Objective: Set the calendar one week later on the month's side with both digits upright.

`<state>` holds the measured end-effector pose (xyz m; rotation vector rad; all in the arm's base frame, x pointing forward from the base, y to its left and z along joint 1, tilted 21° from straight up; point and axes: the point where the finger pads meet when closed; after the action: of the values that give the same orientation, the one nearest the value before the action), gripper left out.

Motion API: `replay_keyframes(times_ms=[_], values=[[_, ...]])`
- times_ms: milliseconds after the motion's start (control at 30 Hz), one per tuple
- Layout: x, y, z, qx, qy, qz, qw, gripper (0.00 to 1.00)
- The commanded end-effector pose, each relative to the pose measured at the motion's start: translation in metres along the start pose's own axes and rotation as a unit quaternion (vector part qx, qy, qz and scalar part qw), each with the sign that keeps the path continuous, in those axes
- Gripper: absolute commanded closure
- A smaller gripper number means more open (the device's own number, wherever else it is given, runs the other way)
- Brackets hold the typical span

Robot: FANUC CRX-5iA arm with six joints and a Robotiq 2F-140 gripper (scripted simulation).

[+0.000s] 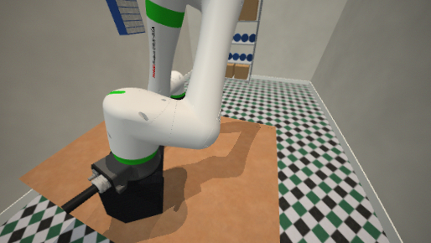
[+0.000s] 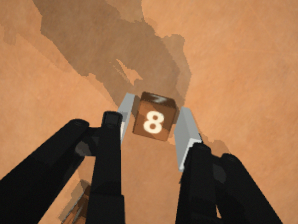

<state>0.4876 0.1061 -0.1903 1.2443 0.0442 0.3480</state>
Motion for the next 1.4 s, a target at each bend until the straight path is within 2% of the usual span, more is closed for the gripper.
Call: replay_keyframes(times_ms=[0, 1067, 1100, 1367], values=[[0.0001, -0.0001, -0.0001, 0.0, 0.0, 0.0, 1.0, 0.71], [0.0001, -0.0001, -0.0001, 0.0, 0.0, 0.0, 1.0, 0.71], [0.0001, -0.0001, -0.0001, 0.0, 0.0, 0.0, 1.0, 0.83], [0.0001, -0.0001, -0.0001, 0.0, 0.0, 0.0, 1.0, 0.83]])
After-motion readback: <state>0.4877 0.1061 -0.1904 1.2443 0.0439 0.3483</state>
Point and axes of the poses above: the point where the finger pads meet when closed, its own y axis back along the fingers, its own x axis across the jaws, z = x × y, and after that the axes turned 7 degrees about -y, right-handed
